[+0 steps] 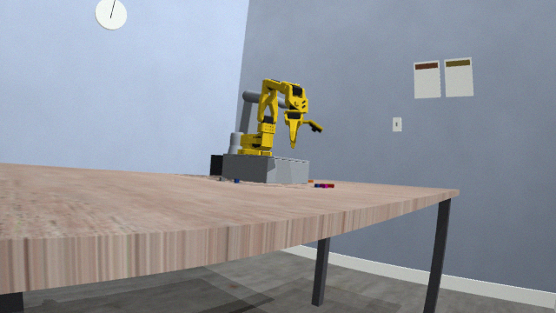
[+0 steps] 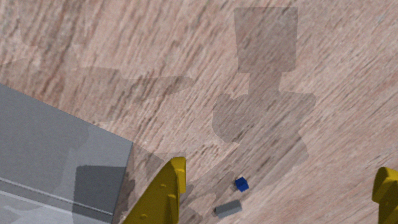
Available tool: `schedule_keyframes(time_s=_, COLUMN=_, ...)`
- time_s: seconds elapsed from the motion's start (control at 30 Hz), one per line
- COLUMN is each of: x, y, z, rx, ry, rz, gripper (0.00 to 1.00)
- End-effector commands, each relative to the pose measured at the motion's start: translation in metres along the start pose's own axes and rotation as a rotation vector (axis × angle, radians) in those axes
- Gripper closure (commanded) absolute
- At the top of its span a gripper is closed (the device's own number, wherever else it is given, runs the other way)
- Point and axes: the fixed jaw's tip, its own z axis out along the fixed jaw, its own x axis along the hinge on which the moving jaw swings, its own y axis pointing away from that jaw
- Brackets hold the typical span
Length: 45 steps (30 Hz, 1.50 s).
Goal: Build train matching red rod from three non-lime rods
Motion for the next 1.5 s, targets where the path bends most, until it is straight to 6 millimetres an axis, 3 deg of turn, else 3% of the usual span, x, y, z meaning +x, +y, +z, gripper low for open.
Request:
schedule_keyframes(time_s=0.0, x=0.015, y=-0.017, z=0.008, rx=-0.005, ry=0.011, rz=0.145, gripper=0.62)
schedule_keyframes(time_s=0.07, x=0.026, y=-0.024, z=0.013, rx=-0.009, ry=0.019, rz=0.232, gripper=0.63)
schedule_keyframes(time_s=0.17, x=0.027, y=-0.025, z=0.014, rx=-0.01, ry=0.02, rz=0.24, gripper=0.64)
schedule_keyframes(time_s=0.4, x=0.067, y=-0.043, z=0.029, rx=-0.025, ry=0.043, rz=0.528, gripper=0.71)
schedule_keyframes(time_s=0.67, x=0.102, y=-0.05, z=0.042, rx=-0.038, ry=0.058, rz=0.761, gripper=0.77)
schedule_keyframes(time_s=1.07, x=0.124, y=-0.051, z=0.05, rx=-0.047, ry=0.067, rz=0.903, gripper=0.81)
schedule_keyframes(time_s=1.47, x=0.128, y=-0.051, z=0.052, rx=-0.048, ry=0.068, rz=0.928, gripper=0.81)
